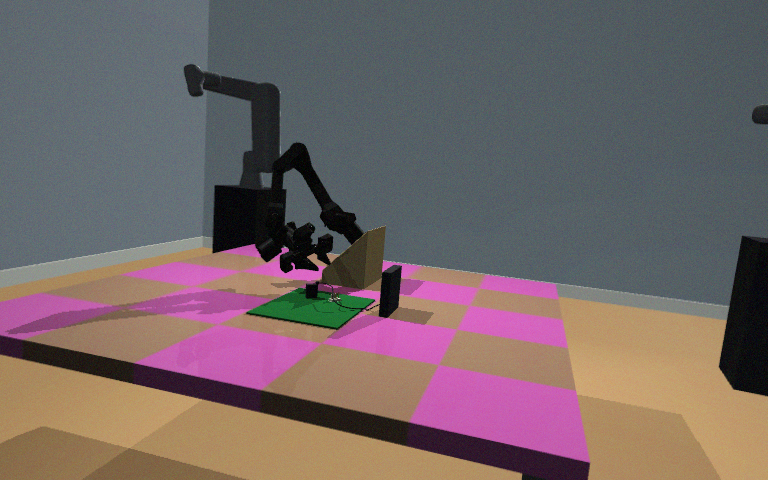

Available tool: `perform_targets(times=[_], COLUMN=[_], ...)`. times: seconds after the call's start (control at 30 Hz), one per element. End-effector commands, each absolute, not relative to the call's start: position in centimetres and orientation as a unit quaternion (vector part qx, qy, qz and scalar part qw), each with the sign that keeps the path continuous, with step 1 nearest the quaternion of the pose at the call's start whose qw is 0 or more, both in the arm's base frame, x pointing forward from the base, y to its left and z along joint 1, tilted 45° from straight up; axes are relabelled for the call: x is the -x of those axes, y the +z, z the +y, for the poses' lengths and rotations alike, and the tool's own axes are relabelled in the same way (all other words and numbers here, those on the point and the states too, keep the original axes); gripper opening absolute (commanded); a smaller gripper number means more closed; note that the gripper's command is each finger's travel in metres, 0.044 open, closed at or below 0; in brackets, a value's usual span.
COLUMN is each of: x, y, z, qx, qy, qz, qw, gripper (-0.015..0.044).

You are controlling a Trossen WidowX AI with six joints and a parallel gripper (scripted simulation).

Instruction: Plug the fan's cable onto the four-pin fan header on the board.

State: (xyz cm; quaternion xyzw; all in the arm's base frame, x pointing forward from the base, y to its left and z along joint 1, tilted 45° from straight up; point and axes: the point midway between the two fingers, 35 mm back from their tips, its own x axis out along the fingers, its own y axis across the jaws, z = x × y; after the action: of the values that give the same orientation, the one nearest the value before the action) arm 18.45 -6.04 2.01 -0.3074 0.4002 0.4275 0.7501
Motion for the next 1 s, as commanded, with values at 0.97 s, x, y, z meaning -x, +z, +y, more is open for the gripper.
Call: perform_targets(times=[0.97], x=[-17.7], y=[0.5], z=[-6.2], qx=[0.335], qy=[0.302], qz=[0.669], qw=[0.59], gripper=[0.0205])
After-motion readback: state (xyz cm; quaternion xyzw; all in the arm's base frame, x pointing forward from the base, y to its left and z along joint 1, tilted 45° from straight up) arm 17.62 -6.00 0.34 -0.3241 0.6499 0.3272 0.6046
